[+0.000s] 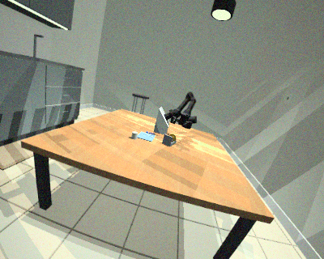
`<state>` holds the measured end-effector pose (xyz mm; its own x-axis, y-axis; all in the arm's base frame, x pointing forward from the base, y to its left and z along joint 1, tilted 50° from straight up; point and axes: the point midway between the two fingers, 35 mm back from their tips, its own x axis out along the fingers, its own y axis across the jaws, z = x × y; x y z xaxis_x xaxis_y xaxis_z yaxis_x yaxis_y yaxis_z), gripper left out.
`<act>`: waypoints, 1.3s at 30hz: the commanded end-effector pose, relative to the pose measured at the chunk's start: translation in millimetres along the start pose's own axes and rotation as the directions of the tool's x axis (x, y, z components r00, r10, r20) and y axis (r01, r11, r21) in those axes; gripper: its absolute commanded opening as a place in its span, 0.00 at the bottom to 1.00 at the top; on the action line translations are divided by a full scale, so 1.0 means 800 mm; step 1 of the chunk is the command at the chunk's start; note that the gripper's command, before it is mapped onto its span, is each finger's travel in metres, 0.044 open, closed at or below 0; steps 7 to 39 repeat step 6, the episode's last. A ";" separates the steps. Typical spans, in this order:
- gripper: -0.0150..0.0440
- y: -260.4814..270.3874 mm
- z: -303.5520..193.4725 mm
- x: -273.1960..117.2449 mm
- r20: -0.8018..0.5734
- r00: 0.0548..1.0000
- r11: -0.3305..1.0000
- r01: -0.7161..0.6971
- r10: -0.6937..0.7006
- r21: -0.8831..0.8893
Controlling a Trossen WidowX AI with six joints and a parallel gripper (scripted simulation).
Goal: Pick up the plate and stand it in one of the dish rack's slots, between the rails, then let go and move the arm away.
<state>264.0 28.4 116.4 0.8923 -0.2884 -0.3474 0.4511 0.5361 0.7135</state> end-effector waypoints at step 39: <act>0.93 -0.018 0.003 0.018 -0.050 0.992 0.975 0.106 -0.118 -0.197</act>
